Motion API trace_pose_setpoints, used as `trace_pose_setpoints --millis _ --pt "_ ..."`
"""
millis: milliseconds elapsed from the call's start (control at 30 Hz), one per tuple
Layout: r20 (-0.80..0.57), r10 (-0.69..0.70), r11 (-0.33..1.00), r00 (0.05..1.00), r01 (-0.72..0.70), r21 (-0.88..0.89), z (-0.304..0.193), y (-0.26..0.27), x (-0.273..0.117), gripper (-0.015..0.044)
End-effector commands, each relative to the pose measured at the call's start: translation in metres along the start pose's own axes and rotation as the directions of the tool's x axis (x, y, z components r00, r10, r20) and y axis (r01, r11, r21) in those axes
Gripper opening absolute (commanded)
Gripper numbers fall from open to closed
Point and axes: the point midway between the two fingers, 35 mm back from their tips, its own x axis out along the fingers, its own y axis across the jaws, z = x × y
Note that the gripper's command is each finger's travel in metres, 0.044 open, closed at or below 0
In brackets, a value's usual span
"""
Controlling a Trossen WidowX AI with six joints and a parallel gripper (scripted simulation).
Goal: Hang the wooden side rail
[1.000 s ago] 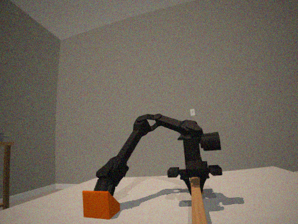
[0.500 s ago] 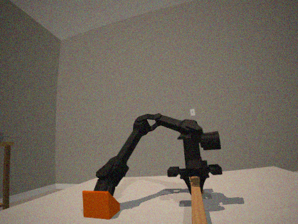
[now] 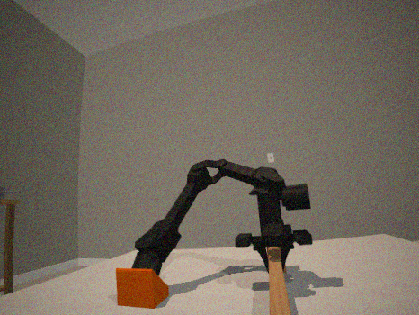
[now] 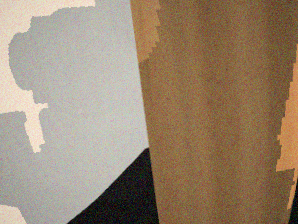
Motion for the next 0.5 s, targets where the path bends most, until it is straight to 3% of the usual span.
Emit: trace_pose_setpoints --millis 0,467 --pt "0.009 0.022 1.0 1.0 -0.022 -0.008 0.0001 0.0036 -0.0079 0.0" --pt "0.009 0.022 1.0 1.0 -0.022 -0.008 0.0001 0.0035 -0.0102 0.0"
